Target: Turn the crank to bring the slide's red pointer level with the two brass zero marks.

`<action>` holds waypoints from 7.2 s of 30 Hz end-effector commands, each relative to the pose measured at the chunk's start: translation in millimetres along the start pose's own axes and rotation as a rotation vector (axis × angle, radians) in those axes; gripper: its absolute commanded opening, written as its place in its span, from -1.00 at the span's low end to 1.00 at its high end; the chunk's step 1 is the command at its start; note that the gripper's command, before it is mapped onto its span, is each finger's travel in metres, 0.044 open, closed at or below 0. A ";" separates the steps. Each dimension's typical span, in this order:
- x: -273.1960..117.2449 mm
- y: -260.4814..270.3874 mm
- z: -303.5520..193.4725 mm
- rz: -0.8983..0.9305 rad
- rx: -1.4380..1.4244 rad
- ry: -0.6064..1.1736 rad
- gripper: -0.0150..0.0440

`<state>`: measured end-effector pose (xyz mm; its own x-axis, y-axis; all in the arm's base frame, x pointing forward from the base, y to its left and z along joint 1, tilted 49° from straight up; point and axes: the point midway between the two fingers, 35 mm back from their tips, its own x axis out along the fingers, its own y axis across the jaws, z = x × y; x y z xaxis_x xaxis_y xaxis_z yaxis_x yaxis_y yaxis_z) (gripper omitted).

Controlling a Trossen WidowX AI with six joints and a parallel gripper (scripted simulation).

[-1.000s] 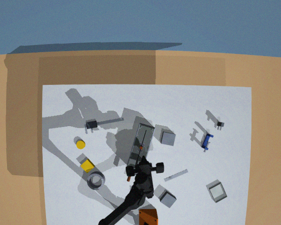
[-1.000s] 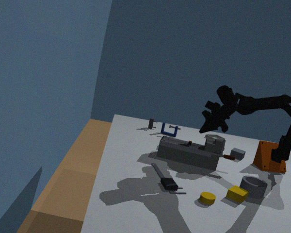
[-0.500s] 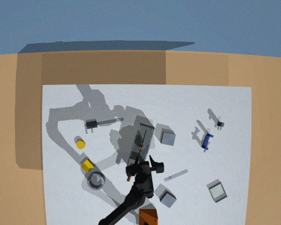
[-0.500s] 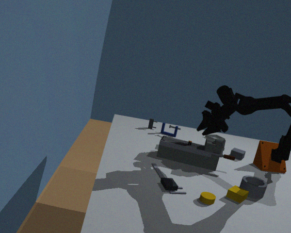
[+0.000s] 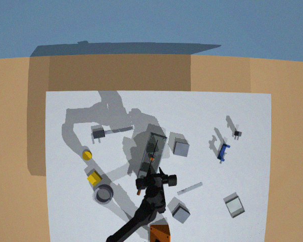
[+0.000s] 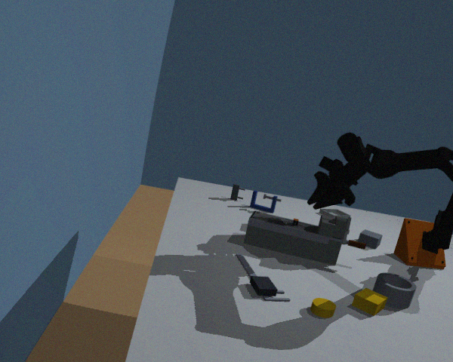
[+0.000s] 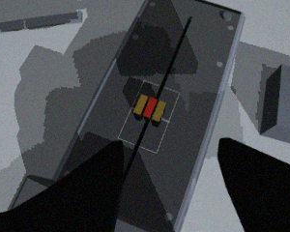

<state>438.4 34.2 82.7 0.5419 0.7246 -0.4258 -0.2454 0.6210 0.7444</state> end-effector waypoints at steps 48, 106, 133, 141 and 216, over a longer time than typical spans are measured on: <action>0.0 0.1 0.0 0.001 0.000 0.000 0.56; 0.0 0.2 -0.1 0.001 0.000 0.000 0.29; 0.1 0.3 -0.1 0.002 0.001 0.001 -0.49; 0.1 0.3 -0.1 0.002 0.001 0.001 0.04; -44.9 0.2 40.7 0.001 0.000 0.003 1.00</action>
<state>443.9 4.6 107.3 0.5334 0.7266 -0.4331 -0.2384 0.6204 0.7472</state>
